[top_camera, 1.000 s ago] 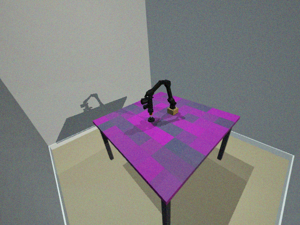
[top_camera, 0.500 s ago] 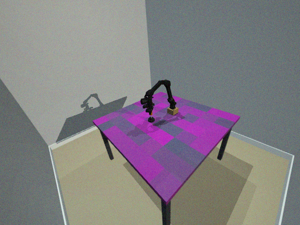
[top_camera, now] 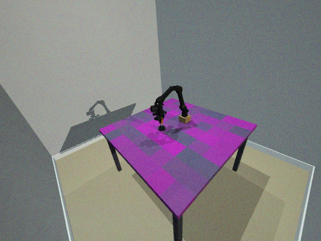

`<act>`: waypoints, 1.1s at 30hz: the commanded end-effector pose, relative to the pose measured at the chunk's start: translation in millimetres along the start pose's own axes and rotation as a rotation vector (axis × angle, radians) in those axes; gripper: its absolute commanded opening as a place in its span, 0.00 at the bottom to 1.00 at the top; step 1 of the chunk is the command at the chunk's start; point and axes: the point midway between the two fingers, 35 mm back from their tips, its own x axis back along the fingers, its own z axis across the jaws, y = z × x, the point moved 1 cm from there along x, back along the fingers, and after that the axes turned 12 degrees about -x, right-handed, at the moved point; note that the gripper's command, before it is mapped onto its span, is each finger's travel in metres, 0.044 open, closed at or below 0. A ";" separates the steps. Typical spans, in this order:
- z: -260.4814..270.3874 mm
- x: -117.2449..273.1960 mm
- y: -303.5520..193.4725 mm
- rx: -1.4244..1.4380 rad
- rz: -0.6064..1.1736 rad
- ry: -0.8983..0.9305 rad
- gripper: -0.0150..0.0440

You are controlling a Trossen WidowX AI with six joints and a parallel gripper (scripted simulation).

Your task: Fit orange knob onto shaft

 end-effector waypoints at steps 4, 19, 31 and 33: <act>-0.7 -20.0 -1.1 -0.008 -0.001 -0.007 0.25; -2.5 -22.6 -0.8 -0.004 -0.001 -0.007 0.25; -1.9 -25.4 -0.7 -0.004 -0.001 -0.007 0.25; -1.9 -25.7 -0.7 -0.004 -0.001 -0.007 0.25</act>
